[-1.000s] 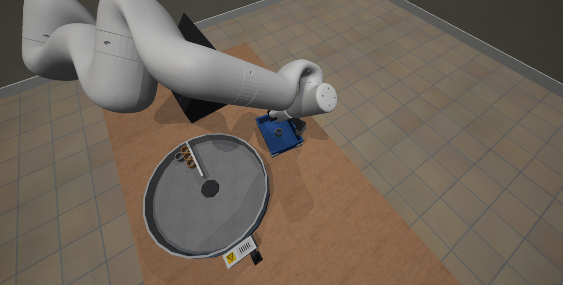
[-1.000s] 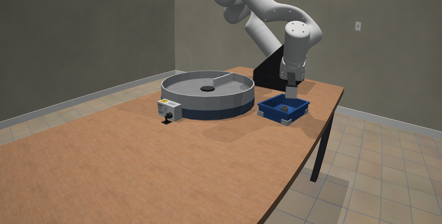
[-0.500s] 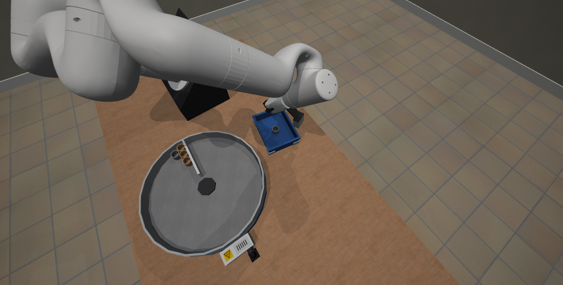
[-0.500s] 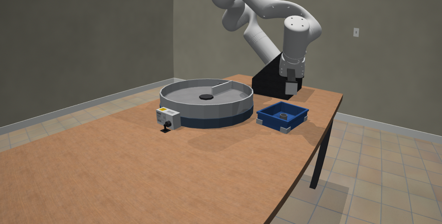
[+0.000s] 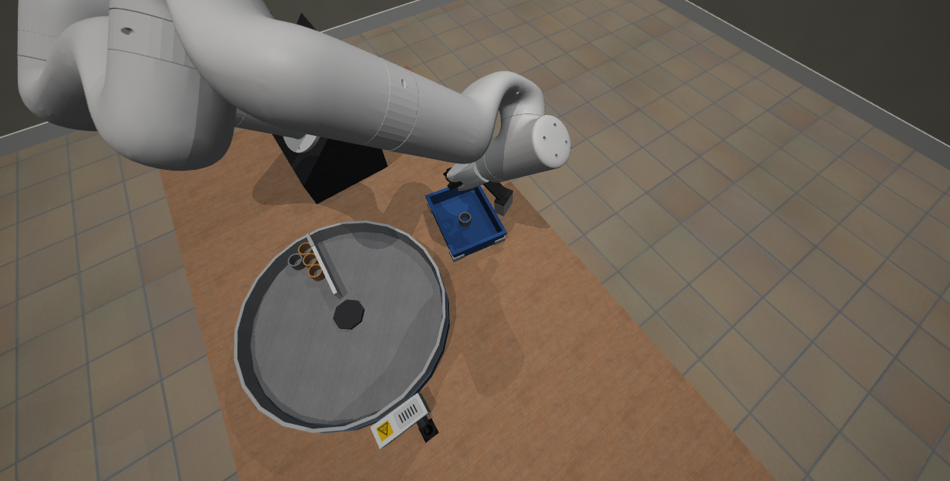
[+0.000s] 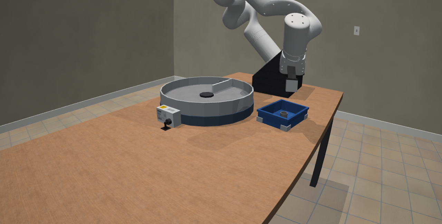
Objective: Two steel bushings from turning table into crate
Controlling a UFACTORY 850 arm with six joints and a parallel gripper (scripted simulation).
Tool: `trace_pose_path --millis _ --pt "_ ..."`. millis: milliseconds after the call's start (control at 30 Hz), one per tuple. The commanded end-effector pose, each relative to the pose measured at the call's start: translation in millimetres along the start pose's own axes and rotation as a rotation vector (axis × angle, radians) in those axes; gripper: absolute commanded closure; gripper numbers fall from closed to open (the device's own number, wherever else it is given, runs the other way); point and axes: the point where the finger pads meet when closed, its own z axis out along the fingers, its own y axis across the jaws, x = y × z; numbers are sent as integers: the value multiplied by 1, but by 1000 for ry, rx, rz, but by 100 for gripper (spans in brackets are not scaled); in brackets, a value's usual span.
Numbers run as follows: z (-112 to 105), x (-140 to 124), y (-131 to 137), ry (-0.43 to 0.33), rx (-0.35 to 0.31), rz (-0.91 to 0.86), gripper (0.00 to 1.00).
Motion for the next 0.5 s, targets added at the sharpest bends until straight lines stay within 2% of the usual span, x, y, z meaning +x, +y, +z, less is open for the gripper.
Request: trace_pose_path --millis 0,133,367,467 --pt "-2 1 1 2 1 0 100" --pt "-8 8 7 2 1 0 100" --pt "-47 54 45 2 1 0 100" --pt "-56 64 54 2 1 0 100"
